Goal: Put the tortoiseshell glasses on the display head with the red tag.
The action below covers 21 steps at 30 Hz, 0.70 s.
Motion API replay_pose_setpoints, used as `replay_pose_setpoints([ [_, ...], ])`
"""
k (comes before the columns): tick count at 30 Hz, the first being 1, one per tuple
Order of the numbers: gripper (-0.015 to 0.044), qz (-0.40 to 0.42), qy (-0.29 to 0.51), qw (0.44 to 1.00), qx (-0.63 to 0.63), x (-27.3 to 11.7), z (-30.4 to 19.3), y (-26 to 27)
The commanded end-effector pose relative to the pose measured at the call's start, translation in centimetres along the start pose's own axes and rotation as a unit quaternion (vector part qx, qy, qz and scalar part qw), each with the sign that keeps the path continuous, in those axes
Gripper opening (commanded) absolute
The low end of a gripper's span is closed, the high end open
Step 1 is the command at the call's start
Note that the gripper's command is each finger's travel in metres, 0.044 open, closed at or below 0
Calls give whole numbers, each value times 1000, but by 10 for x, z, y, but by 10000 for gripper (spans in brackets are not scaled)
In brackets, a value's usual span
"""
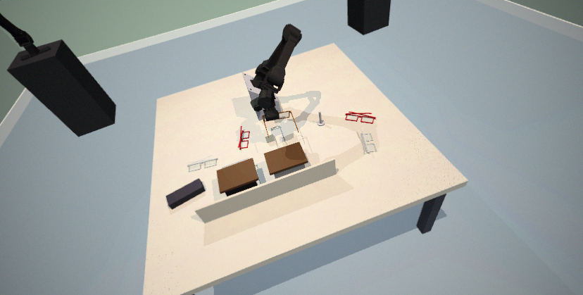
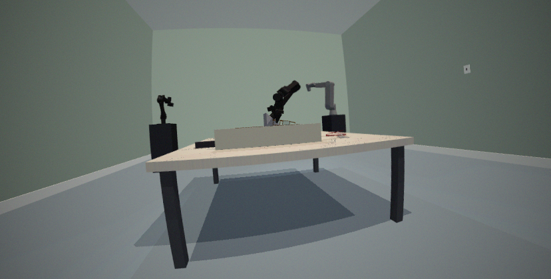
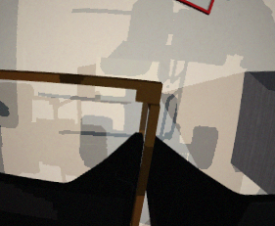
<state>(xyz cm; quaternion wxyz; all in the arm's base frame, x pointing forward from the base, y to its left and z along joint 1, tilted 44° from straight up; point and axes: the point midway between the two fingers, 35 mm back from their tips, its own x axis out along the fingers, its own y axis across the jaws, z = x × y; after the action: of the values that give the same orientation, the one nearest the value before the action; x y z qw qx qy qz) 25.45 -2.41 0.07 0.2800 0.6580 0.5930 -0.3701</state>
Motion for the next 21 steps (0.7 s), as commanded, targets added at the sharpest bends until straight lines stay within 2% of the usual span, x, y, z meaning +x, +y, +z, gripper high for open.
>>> replay_pose_setpoints([
  [1, 0, 13, 36, 999, -10, 2, 16, 6],
  [7, 0, 27, 74, 997, -15, 7, 35, 6],
  [21, 0, 33, 91, 995, -15, 19, 32, 7],
])
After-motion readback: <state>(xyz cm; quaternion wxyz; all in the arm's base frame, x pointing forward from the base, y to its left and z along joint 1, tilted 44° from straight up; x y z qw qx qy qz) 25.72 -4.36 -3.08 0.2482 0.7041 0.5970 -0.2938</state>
